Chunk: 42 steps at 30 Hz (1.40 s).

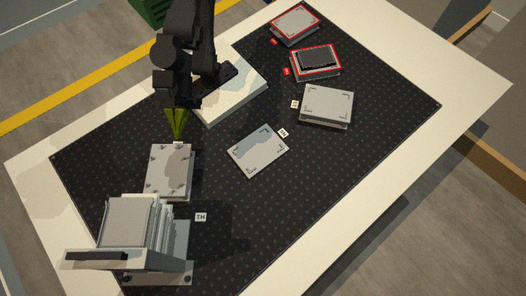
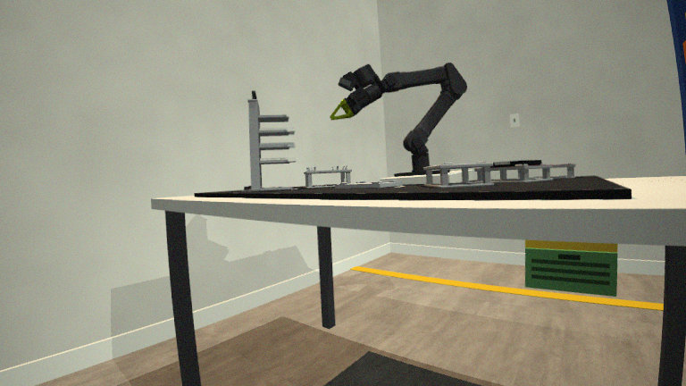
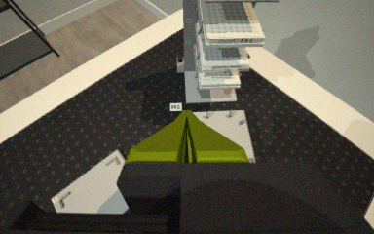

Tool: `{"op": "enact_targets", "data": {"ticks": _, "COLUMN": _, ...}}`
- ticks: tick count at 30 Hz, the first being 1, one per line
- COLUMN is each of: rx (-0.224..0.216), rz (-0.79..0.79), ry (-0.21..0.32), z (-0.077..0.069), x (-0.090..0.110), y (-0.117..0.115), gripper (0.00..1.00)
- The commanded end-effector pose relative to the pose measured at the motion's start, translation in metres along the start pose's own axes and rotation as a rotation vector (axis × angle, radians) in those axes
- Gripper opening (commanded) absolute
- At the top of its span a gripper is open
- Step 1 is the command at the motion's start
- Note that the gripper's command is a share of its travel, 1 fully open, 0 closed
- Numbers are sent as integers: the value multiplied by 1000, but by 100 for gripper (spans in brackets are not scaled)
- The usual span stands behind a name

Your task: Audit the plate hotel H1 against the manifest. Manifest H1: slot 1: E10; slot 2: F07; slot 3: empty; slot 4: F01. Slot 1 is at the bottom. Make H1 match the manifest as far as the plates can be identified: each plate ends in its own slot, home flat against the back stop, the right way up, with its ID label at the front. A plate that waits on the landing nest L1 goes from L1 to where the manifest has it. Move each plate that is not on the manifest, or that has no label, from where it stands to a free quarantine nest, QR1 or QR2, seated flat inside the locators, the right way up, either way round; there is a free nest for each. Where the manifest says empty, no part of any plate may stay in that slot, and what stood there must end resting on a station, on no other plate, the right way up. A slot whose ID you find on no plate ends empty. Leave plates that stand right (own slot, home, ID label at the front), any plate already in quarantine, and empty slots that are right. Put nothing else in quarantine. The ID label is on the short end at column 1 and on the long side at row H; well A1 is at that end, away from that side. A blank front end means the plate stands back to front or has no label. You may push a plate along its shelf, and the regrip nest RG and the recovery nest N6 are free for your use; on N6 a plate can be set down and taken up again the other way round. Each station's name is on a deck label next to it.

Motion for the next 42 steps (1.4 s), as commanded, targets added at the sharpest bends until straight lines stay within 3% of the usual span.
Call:
{"op": "enact_targets", "data": {"ticks": 1, "rx": -40, "rz": -23, "ry": -17, "z": -2, "x": -4, "y": -4, "gripper": 0}}
{"op": "enact_targets", "data": {"ticks": 24, "rx": -38, "rz": -26, "ry": -15, "z": -1, "x": 1, "y": -74, "gripper": 0}}
{"op": "enact_targets", "data": {"ticks": 25, "rx": -38, "rz": -26, "ry": -15, "z": -3, "x": -2, "y": -74, "gripper": 100}}
{"op": "enact_targets", "data": {"ticks": 42, "rx": -38, "rz": -26, "ry": -15, "z": -28, "x": -44, "y": -80, "gripper": 100}}
Point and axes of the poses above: the point where the finger pads meet when closed, its own z axis out along the fingers, its own y axis across the jaws, x = y × z, the point moved 4 cm from there along -z, back along the fingers, and after that the axes turned 4 degrees about -z, right-handed, at the moved point
